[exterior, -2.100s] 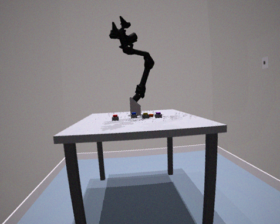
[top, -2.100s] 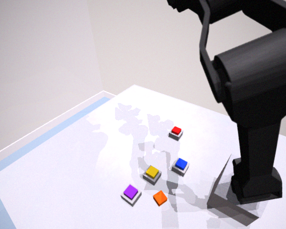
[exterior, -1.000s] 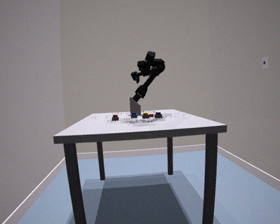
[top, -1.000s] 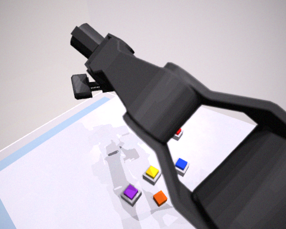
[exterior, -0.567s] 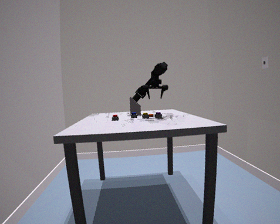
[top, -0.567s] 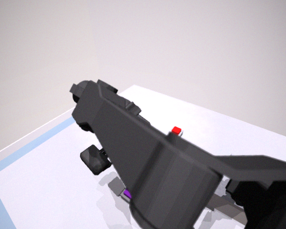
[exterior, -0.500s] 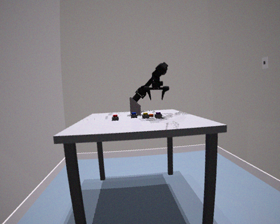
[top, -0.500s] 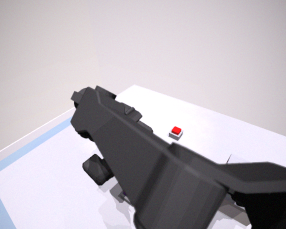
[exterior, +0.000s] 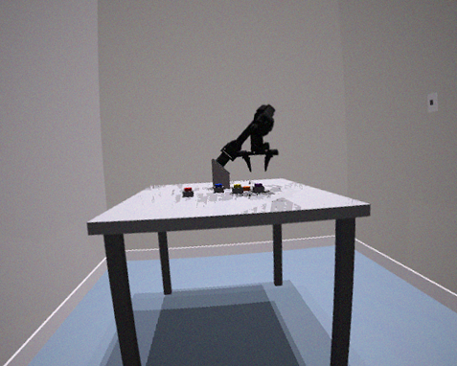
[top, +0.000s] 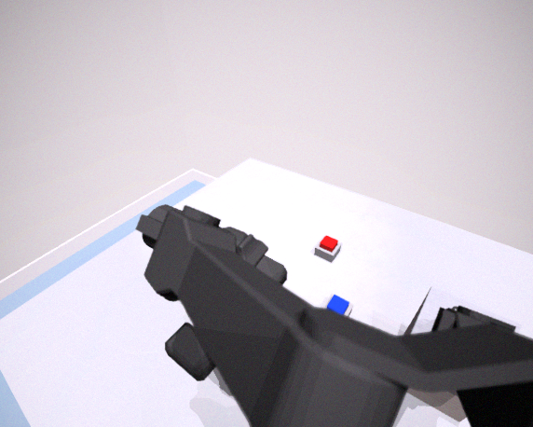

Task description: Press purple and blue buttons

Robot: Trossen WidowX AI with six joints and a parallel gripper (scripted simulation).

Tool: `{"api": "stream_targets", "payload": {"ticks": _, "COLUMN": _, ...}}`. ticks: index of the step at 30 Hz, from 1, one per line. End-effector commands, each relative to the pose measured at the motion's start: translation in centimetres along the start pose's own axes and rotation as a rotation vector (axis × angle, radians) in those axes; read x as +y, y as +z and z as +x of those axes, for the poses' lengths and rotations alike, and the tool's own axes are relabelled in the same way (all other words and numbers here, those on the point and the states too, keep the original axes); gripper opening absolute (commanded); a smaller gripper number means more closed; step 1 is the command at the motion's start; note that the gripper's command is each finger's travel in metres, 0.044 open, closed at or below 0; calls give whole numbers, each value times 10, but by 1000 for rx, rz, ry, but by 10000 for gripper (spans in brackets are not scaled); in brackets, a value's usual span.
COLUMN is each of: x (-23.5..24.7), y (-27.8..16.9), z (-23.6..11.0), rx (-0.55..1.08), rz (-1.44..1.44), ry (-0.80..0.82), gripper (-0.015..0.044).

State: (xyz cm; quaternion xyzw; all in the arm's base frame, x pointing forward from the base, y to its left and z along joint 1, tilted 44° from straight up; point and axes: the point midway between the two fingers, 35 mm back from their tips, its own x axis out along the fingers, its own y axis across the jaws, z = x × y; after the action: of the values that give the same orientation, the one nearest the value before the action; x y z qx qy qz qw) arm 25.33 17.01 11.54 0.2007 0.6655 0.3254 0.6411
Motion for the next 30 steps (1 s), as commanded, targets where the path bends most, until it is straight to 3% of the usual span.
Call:
{"api": "stream_targets", "payload": {"ticks": 1, "x": 0, "y": -6, "z": 31, "rx": 19, "rz": 8, "ry": 4, "gripper": 190}}
{"api": "stream_targets", "payload": {"ticks": 8, "x": 0, "y": -6, "z": 31, "rx": 19, "rz": 8, "ry": 4, "gripper": 20}}
{"api": "stream_targets", "payload": {"ticks": 30, "x": 0, "y": -6, "z": 44, "rx": 19, "rz": 8, "ry": 4, "gripper": 20}}
